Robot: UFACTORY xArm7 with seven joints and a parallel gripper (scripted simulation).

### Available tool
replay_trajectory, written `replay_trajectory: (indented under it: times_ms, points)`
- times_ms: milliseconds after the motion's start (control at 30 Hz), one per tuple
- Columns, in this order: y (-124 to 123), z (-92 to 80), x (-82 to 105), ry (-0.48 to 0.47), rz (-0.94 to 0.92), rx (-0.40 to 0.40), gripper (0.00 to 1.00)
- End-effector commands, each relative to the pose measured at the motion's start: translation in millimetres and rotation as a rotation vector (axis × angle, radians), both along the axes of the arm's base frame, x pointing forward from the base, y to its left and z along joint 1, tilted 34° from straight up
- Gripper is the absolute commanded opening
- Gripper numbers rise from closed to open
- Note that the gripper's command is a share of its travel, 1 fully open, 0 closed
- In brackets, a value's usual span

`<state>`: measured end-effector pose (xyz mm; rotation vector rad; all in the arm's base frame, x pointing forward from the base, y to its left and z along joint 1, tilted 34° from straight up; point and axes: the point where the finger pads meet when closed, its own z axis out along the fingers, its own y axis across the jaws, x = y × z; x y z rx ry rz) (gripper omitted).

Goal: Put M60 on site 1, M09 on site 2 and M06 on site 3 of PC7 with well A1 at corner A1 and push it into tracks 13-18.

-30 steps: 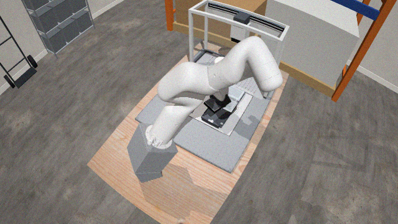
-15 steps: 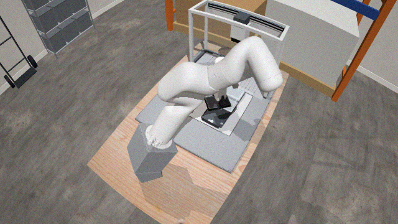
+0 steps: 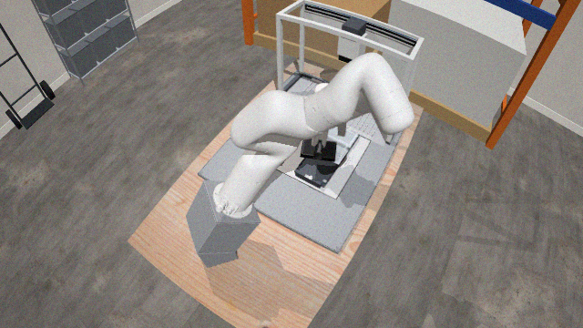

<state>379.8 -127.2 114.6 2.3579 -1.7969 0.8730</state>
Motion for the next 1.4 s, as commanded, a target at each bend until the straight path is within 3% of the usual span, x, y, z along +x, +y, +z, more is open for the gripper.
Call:
replay_trajectory:
  times_ms: [0, 267, 1000, 1367]
  points:
    - [0.5, 0.5, 0.5, -0.099, -0.180, 0.068, 0.00]
    - [0.5, 0.5, 0.6, -0.173, -0.346, 0.150, 0.00]
    - [0.4, 0.5, 0.6, -0.175, -0.349, 0.152, 0.00]
    - [-5.3, -11.9, 6.7, -0.175, -0.349, 0.152, 0.00]
